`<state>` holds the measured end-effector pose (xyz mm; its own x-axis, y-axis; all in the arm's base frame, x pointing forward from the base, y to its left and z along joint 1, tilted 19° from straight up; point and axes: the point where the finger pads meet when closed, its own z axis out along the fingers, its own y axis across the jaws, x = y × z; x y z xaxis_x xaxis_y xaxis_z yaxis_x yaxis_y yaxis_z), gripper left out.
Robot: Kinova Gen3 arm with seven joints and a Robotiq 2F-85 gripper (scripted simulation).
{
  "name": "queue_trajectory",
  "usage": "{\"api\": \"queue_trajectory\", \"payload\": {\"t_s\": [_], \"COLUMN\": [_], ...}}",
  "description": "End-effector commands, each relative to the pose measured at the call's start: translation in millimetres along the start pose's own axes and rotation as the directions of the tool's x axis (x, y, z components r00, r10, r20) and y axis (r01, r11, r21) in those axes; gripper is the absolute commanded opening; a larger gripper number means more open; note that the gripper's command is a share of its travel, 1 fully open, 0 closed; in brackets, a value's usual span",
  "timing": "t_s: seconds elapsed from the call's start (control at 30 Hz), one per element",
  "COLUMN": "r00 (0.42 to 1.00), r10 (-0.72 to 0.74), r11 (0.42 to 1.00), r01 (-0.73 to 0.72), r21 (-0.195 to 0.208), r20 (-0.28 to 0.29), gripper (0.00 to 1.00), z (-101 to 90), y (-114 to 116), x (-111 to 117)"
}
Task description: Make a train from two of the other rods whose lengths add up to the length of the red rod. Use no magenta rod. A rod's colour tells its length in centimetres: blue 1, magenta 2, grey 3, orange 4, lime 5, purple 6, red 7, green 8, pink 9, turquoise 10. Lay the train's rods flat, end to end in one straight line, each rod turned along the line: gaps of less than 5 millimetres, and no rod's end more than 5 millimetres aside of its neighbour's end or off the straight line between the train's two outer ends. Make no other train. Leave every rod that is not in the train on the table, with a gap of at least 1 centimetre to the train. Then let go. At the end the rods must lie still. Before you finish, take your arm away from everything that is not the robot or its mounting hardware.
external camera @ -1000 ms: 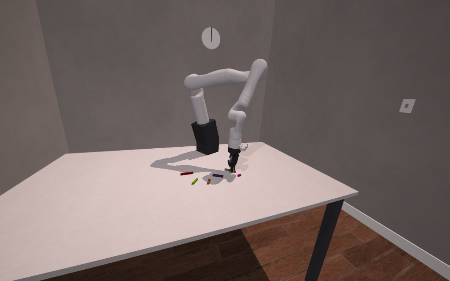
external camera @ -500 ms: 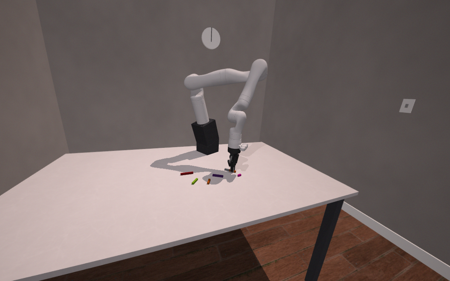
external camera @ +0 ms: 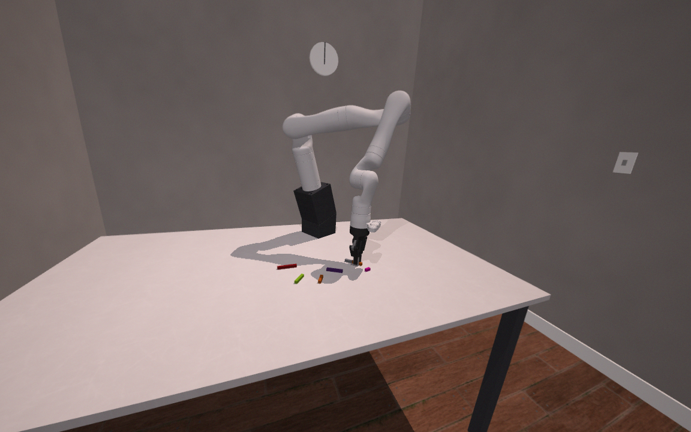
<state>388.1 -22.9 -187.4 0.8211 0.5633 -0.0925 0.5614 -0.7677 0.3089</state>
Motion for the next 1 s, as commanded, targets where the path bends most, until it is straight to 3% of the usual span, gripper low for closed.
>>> {"api": "queue_trajectory", "payload": {"t_s": [0.0, 0.47, 0.83, 0.97], "r00": [1.0, 1.0, 1.0, 1.0], "r10": [0.0, 0.0, 0.0, 0.0], "r11": [1.0, 1.0, 1.0, 1.0], "r01": [0.0, 0.0, 0.0, 0.0], "r21": [0.0, 0.0, 0.0, 0.0], "r20": [-0.001, -0.001, -0.001, -0.001], "gripper": [0.24, 0.24, 0.24, 0.24], "z": [-0.5, -4.8, -57.2, -67.0], "y": [0, 0, 0, 0], "x": [1, 1, 1, 1]}}
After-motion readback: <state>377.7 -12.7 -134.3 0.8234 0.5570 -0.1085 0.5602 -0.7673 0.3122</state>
